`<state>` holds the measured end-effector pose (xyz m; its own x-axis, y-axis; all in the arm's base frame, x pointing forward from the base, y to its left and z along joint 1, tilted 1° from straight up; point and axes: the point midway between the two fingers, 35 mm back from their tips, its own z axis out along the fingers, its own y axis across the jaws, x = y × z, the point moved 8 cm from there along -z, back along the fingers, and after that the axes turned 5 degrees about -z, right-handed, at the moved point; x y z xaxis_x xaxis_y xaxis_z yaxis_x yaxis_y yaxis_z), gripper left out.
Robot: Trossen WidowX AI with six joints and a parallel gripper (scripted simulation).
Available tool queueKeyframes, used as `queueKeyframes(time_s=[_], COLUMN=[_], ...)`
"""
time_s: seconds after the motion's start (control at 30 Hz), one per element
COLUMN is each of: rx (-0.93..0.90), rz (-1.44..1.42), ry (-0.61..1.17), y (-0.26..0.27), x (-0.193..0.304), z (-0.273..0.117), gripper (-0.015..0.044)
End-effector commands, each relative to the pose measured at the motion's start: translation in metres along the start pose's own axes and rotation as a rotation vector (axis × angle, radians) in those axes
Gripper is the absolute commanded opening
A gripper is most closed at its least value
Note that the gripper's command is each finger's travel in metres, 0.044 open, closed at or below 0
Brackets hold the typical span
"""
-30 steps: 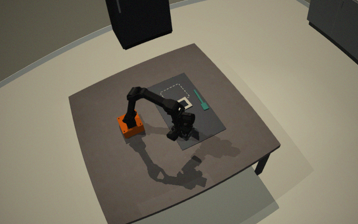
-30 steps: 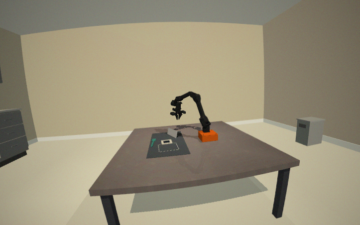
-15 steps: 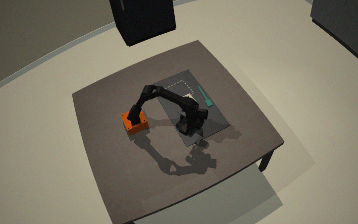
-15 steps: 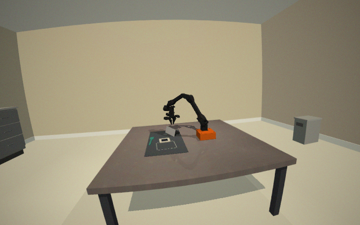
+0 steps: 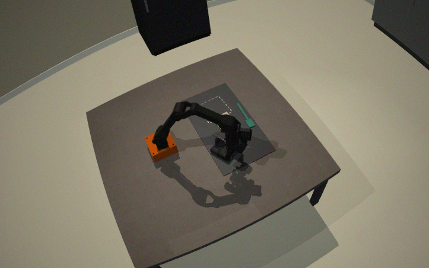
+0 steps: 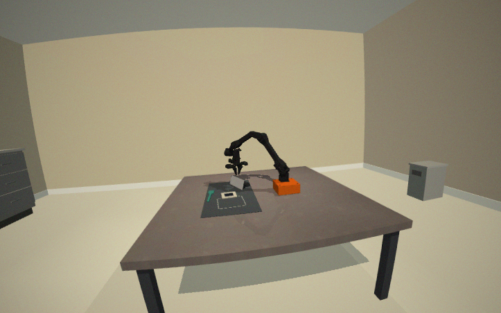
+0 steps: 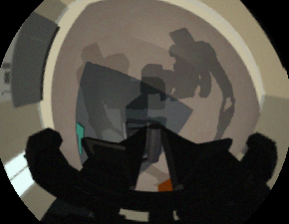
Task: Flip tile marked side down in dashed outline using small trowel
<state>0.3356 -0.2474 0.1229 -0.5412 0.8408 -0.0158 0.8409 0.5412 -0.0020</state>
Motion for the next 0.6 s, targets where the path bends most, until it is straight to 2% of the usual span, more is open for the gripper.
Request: queueKeyframes(time_s=[0.0, 0.57], rx=[-0.003, -0.005], rz=[0.003, 0.003], ry=[0.005, 0.005], y=[0.007, 0.037], x=[-0.001, -0.003], z=[0.006, 0.009], gripper=[0.01, 0.01])
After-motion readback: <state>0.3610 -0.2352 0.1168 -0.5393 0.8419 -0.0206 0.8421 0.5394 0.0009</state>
